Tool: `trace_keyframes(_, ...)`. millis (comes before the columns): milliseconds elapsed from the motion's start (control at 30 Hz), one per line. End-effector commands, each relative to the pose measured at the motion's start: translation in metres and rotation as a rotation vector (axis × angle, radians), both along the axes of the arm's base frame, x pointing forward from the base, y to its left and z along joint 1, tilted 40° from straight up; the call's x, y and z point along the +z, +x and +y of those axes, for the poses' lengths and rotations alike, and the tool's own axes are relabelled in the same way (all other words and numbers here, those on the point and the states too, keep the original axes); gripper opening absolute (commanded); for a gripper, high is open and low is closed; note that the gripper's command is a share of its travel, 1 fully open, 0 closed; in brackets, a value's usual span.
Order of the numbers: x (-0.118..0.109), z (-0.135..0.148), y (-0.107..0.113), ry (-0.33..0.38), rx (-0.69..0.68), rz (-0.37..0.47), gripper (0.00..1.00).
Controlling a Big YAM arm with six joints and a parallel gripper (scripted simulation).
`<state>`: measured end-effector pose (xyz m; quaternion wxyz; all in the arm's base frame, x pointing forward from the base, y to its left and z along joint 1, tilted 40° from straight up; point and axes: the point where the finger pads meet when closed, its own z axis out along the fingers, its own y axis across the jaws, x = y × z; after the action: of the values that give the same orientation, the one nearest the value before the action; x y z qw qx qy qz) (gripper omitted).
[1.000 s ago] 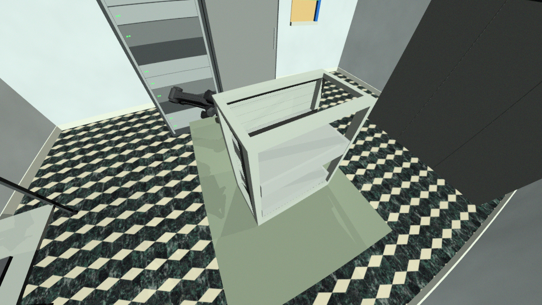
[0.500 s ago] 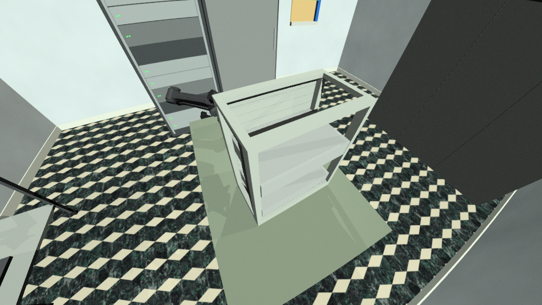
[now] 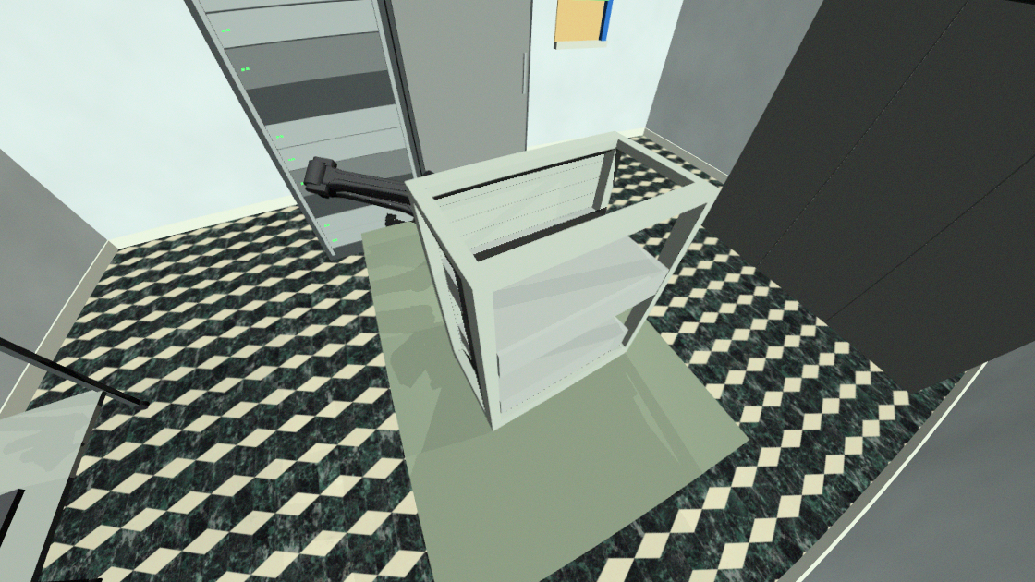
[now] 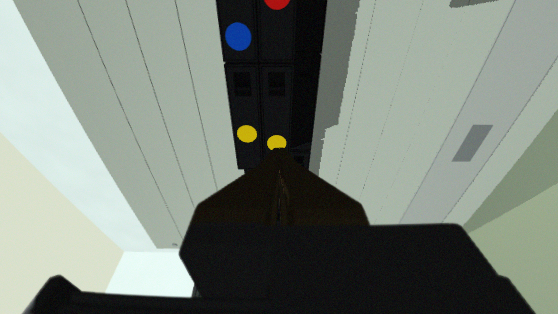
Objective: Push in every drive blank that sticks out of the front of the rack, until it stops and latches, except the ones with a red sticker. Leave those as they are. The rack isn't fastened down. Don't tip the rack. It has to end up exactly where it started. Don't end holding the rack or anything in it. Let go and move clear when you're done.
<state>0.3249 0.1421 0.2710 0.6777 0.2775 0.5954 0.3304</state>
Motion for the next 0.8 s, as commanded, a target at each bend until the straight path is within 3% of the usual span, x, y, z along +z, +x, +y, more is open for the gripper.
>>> trace_keyframes(0, -0.004, 0.011, -0.001, -0.007, 0.009, -0.024, 0.0)
trace_keyframes(400, 0.001, 0.017, 0.003, 0.013, 0.009, -0.045, 0.0)
trace_keyframes(467, 0.016, 0.017, 0.018, 0.028, -0.011, -0.065, 0.0)
trace_keyframes(567, 0.019, 0.017, 0.039, 0.046, -0.008, -0.064, 0.0)
trace_keyframes(633, 0.019, 0.017, 0.039, 0.046, -0.008, -0.064, 0.0)
trace_keyframes(767, 0.022, 0.016, 0.072, 0.038, -0.008, -0.059, 0.0)
